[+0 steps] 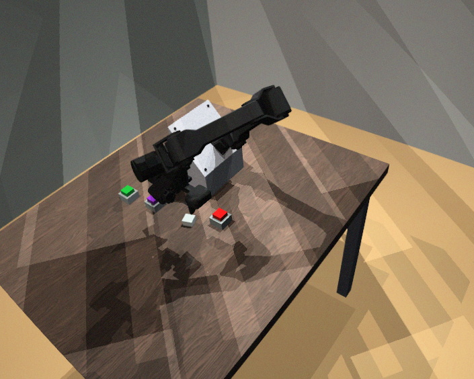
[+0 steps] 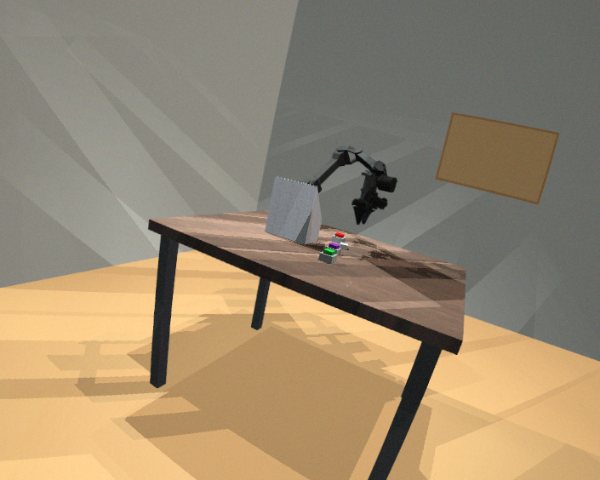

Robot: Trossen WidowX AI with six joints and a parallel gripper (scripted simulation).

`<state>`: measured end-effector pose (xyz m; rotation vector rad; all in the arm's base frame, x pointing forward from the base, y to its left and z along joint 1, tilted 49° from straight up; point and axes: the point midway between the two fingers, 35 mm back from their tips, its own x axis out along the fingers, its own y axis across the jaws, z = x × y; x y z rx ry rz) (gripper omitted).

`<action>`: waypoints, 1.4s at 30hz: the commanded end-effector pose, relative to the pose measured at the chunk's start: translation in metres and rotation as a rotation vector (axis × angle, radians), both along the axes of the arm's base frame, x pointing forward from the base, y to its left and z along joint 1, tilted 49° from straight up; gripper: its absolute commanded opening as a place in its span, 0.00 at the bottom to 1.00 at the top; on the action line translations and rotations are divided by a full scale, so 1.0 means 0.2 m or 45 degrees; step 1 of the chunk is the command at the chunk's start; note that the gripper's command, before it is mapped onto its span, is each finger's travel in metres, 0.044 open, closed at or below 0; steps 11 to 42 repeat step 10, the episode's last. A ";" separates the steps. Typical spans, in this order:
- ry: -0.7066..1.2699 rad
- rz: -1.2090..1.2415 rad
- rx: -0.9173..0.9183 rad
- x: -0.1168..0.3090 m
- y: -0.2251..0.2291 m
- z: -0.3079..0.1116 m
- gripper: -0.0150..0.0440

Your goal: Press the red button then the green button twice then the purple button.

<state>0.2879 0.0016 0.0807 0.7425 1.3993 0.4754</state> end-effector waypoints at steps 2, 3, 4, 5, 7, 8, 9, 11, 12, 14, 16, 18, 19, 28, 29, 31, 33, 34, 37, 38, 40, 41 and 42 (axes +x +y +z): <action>-0.005 0.014 0.052 -0.10 0.26 0.34 0.93; -0.005 0.018 0.063 -0.12 0.30 0.40 0.93; -0.005 0.022 0.071 -0.14 0.33 0.43 0.93; -0.005 0.023 0.073 -0.15 0.33 0.44 0.93; -0.005 0.023 0.073 -0.15 0.33 0.44 0.93; -0.005 0.023 0.073 -0.15 0.33 0.44 0.93; -0.005 0.023 0.073 -0.15 0.33 0.44 0.93; -0.005 0.023 0.073 -0.15 0.33 0.44 0.93; -0.005 0.023 0.073 -0.15 0.33 0.44 0.93; -0.005 0.023 0.073 -0.15 0.33 0.44 0.93; -0.005 0.023 0.073 -0.15 0.33 0.44 0.93; -0.005 0.023 0.073 -0.15 0.33 0.44 0.93; -0.005 0.023 0.073 -0.15 0.33 0.44 0.93; -0.005 0.023 0.073 -0.15 0.33 0.44 0.93; -0.005 0.023 0.073 -0.15 0.33 0.44 0.93; -0.005 0.023 0.073 -0.15 0.33 0.44 0.93; -0.005 0.023 0.073 -0.15 0.33 0.44 0.93; -0.005 0.023 0.073 -0.15 0.33 0.44 0.93; -0.005 0.023 0.073 -0.15 0.33 0.44 0.93; -0.005 0.023 0.073 -0.15 0.33 0.44 0.93; -0.005 0.023 0.073 -0.15 0.33 0.44 0.93; -0.005 0.023 0.073 -0.15 0.33 0.44 0.93; -0.005 0.023 0.073 -0.15 0.33 0.44 0.93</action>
